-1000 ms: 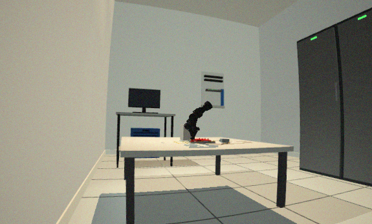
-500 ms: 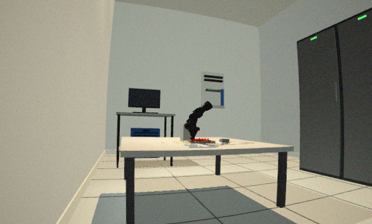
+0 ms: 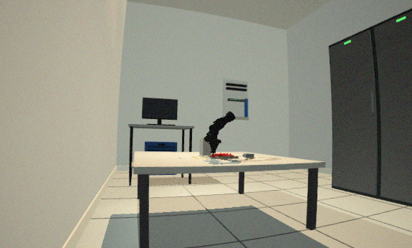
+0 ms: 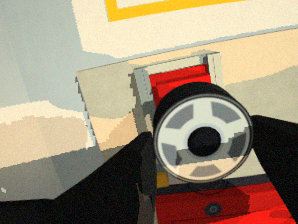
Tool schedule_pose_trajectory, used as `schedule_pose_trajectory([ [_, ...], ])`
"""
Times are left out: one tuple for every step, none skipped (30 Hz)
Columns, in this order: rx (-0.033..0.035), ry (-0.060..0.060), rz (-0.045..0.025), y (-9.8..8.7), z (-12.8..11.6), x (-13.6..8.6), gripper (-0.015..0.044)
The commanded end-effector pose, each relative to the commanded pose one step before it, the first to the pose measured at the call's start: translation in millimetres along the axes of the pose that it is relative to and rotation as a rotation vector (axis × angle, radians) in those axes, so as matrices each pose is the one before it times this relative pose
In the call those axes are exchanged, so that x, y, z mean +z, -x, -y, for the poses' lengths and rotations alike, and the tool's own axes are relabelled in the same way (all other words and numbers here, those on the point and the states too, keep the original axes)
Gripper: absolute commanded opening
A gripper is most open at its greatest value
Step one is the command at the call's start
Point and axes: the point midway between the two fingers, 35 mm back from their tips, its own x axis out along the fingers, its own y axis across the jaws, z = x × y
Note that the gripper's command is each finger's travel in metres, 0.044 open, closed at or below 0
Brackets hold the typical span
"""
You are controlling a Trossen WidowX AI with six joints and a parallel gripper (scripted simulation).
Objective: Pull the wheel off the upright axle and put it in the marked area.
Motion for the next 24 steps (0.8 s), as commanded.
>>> schedule_pose_trajectory([
  [0.00648,-0.0007,0.00183,5.56,-0.53,0.71,0.0000],
  [0.00009,-0.0001,-0.00002,0.33,0.00,0.01,0.0000],
  [0.00009,-0.0001,-0.00002,0.33,0.00,0.01,0.0000],
  [0.00009,-0.0001,-0.00002,0.33,0.00,0.01,0.0000],
  [0.00009,-0.0001,-0.00002,0.33,0.00,0.01,0.0000],
  [0.00009,-0.0001,-0.00003,0.33,0.00,0.01,0.0000],
  [0.00009,-0.0001,-0.00003,0.33,0.00,0.01,0.0000],
  [0.00009,-0.0001,-0.00003,0.33,0.00,0.01,0.0000],
  [0.00009,-0.0001,-0.00003,0.33,0.00,0.01,0.0000],
  [0.00009,-0.0001,-0.00003,0.33,0.00,0.01,0.0000],
  [0.00009,-0.0001,-0.00003,0.33,0.00,0.01,0.0000],
  [0.00009,-0.0001,-0.00003,0.33,0.00,0.01,0.0000],
  [0.00009,-0.0001,-0.00003,0.33,0.01,0.01,0.0000],
  [0.00009,-0.0001,-0.00003,0.33,0.01,0.00,0.0000],
  [0.00009,-0.0001,-0.00003,0.33,0.01,0.00,0.0000],
  [0.00009,-0.0001,-0.00003,0.33,0.01,0.00,0.0000],
  [0.00009,-0.0001,-0.00003,0.33,0.01,0.00,0.0000],
  [0.00009,-0.0001,-0.00003,0.33,0.01,0.00,0.0000],
  [0.00009,-0.0001,-0.00003,0.33,0.01,0.00,0.0000],
  [0.00009,-0.0001,-0.00003,0.33,0.01,0.00,0.0000],
  [0.00009,-0.0001,-0.00003,0.33,0.01,0.00,0.0000],
  [0.00009,-0.0001,-0.00003,0.33,0.01,0.00,0.0000],
  [0.00009,-0.0001,-0.00003,0.33,0.01,0.00,0.0000],
  [0.00009,-0.0001,-0.00003,0.33,0.01,0.00,0.0000],
])
